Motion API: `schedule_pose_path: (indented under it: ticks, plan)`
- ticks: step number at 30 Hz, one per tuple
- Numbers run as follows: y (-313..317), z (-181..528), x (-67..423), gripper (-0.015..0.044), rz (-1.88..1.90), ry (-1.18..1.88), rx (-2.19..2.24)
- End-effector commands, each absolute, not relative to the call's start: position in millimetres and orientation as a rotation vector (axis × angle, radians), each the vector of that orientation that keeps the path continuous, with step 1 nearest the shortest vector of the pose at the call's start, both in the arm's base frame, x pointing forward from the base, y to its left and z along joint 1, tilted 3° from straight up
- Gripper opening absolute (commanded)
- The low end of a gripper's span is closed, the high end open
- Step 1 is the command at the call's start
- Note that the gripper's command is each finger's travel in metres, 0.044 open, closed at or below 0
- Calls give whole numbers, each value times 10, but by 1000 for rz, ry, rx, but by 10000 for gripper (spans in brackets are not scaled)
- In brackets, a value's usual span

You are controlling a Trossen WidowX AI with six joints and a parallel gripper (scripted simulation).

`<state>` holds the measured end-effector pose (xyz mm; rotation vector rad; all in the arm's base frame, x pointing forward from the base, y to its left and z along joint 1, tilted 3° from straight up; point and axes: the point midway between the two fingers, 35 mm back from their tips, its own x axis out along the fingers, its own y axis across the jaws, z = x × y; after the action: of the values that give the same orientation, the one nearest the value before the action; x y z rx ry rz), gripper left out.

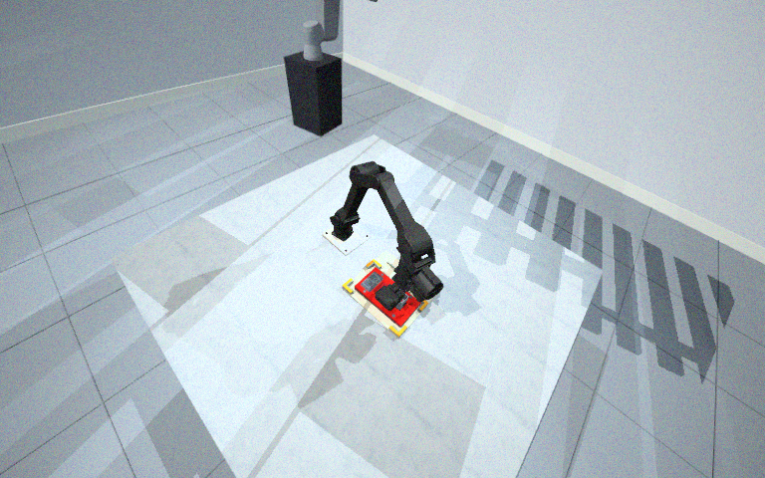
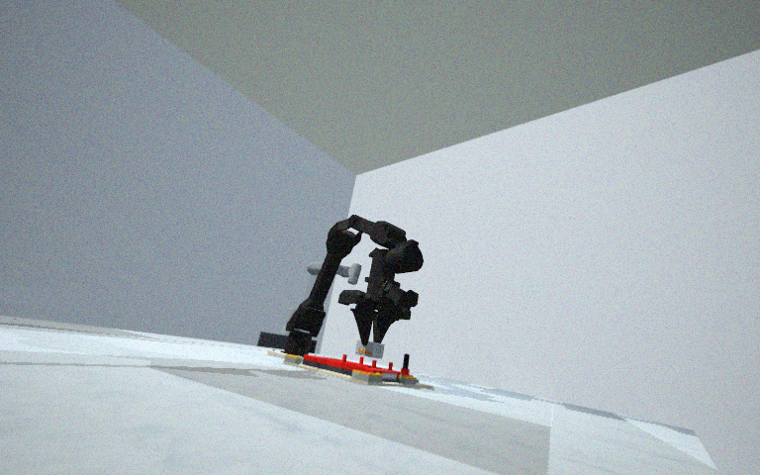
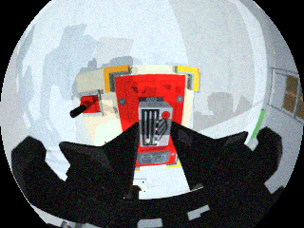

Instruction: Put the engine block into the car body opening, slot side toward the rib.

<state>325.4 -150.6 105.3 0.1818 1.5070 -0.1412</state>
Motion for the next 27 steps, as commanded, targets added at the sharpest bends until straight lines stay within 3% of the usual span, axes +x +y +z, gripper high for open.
schedule_pose_path:
  ticks: [1,17,27]
  plan:
    - [-1502,1051,3261,160,-225,1496,277]
    - [-1503,1037,3256,160,1,1507,36]
    - [-1502,1023,3256,160,-132,1504,177]
